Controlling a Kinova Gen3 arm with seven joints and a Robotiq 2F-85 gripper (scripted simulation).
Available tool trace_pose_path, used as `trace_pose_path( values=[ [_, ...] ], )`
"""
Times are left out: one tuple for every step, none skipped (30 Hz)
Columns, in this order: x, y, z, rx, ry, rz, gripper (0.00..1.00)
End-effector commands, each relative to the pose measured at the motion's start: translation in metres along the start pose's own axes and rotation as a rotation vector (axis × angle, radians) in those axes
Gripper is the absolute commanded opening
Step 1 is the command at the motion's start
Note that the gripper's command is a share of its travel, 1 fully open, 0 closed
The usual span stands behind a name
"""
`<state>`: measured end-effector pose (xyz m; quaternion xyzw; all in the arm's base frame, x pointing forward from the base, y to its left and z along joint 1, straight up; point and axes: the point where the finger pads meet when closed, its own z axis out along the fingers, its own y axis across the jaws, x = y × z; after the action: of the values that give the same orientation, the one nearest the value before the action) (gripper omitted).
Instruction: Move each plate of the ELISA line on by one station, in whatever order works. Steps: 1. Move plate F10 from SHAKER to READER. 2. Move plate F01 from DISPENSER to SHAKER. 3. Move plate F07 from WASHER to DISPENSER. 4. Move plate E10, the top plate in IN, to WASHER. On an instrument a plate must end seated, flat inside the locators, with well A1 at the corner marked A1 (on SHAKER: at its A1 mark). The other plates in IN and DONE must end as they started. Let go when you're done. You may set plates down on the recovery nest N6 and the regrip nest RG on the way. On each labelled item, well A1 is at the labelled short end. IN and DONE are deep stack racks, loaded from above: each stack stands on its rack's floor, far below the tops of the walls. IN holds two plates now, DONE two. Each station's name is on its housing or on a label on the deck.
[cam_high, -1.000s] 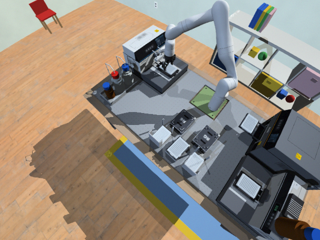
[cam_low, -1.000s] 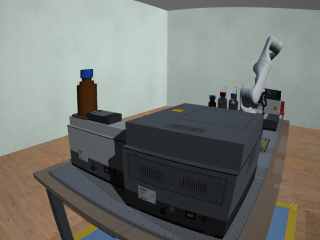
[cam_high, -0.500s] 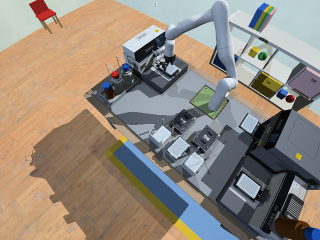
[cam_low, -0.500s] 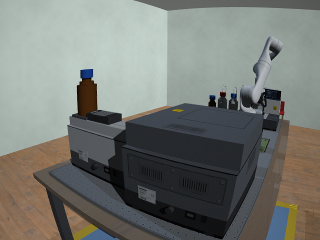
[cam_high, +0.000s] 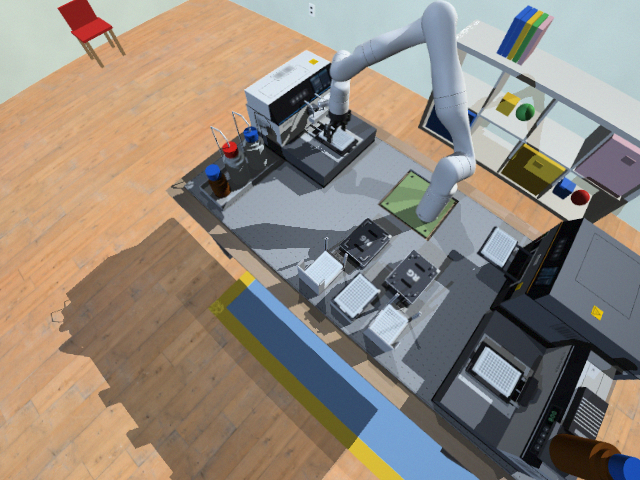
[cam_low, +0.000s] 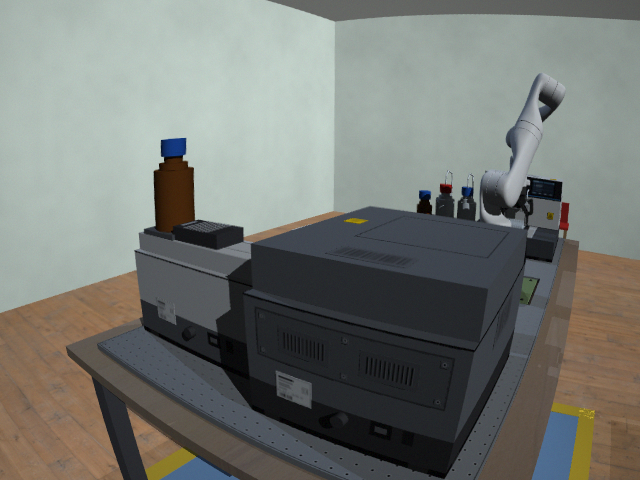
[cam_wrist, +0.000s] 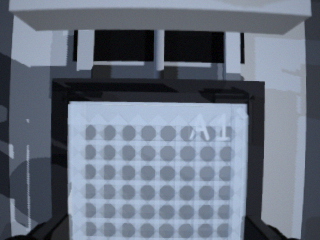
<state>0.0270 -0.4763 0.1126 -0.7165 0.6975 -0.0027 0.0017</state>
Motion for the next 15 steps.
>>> trace_pose_path(
  values=[
    [0.0006, -0.0001, 0.0002, 0.0, 0.002, 0.0, 0.94],
    [0.0006, -0.0001, 0.0005, 0.0, 0.002, 0.0, 0.94],
    [0.0006, -0.0001, 0.0008, 0.0, 0.002, 0.0, 0.94],
    [0.0006, -0.0001, 0.0012, 0.0, 0.002, 0.0, 0.94],
    [0.0006, -0.0001, 0.0015, 0.0, 0.002, 0.0, 0.94],
    [0.0006, -0.0001, 0.0018, 0.0, 0.002, 0.0, 0.94],
    [0.0006, -0.0001, 0.0022, 0.0, 0.002, 0.0, 0.94],
    [0.0006, -0.0001, 0.0022, 0.0, 0.002, 0.0, 0.94],
    [0.0006, -0.0001, 0.0022, 0.0, 0.002, 0.0, 0.94],
    [0.0006, -0.0001, 0.0025, 0.0, 0.002, 0.0, 0.94],
    [0.0006, -0.0001, 0.0028, 0.0, 0.002, 0.0, 0.94],
    [0.0006, -0.0001, 0.0029, 0.0, 0.002, 0.0, 0.94],
    [0.0006, -0.0001, 0.0029, 0.0, 0.002, 0.0, 0.94],
    [0.0006, -0.0001, 0.0029, 0.0, 0.002, 0.0, 0.94],
    [0.0006, -0.0001, 0.0029, 0.0, 0.002, 0.0, 0.94]
  ],
)
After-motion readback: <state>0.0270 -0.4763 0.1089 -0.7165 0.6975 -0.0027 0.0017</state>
